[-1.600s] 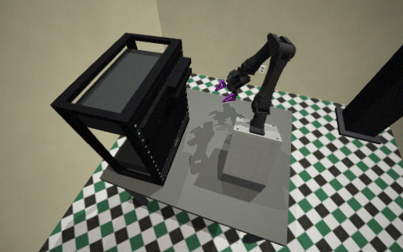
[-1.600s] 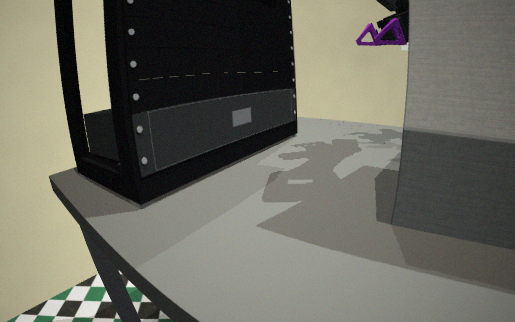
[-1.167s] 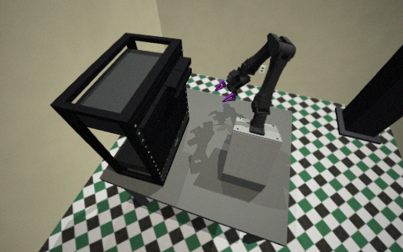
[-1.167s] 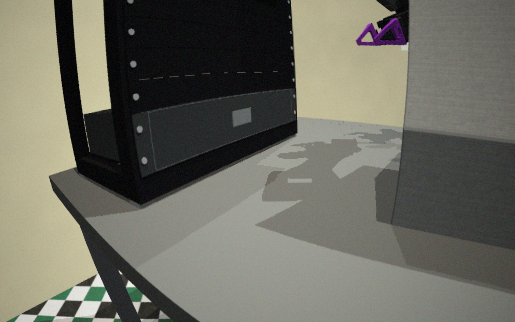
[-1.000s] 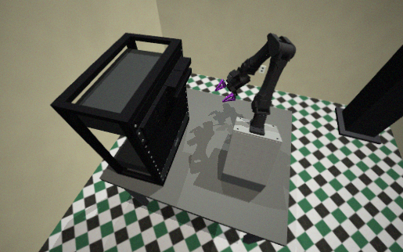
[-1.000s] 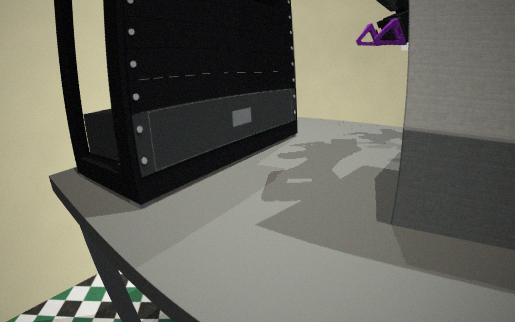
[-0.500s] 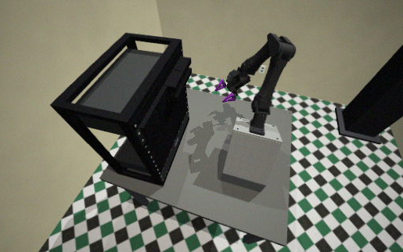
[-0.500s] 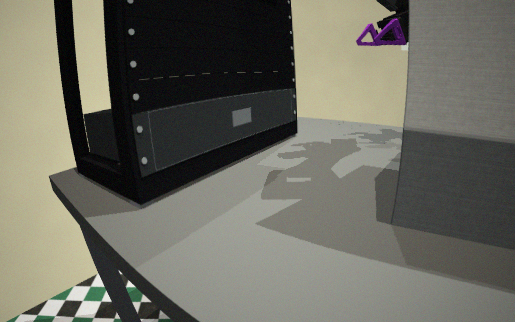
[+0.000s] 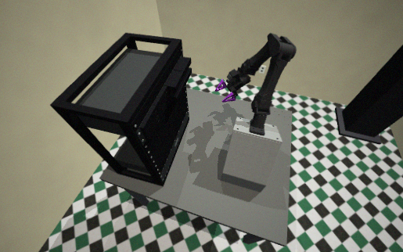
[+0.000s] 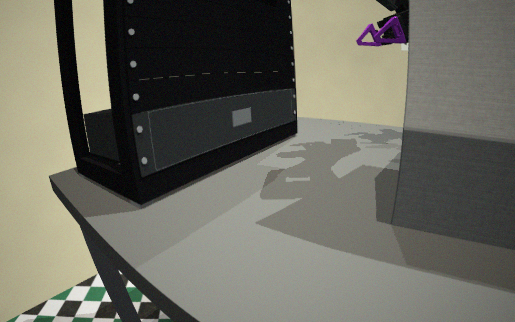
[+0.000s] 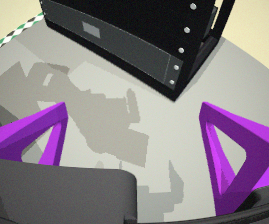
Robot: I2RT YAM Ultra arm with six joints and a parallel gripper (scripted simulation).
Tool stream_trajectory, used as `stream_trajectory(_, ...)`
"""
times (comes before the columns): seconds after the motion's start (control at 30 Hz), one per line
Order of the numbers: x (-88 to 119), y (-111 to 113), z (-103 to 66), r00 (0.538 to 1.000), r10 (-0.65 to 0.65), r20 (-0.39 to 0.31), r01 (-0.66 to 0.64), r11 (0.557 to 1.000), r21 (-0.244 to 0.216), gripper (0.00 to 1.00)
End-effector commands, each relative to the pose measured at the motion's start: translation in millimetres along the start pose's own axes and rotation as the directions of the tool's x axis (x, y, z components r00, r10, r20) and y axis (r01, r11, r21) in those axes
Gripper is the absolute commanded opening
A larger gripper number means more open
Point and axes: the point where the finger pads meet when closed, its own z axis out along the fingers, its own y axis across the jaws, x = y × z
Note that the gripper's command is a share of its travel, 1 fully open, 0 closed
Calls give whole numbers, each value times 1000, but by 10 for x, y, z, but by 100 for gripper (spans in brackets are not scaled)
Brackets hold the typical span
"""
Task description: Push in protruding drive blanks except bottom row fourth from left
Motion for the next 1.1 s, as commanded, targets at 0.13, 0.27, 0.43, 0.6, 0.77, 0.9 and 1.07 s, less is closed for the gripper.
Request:
stream_trajectory(0.13,-257,97,10,992,94,81,-96,995,17,100)
stream_trajectory(0.27,-400,160,24,975,180,126,-185,983,21,100)
stream_trajectory(0.43,-607,257,37,930,311,197,-320,947,15,100)
stream_trajectory(0.6,-771,331,56,880,405,249,-420,908,5,100)
stream_trajectory(0.77,-934,407,68,815,496,300,-517,856,-12,100)
stream_trajectory(0.9,-1075,480,86,740,580,340,-609,793,-27,100)
stream_trajectory(1.07,-1285,573,108,624,672,399,-712,699,-64,100)
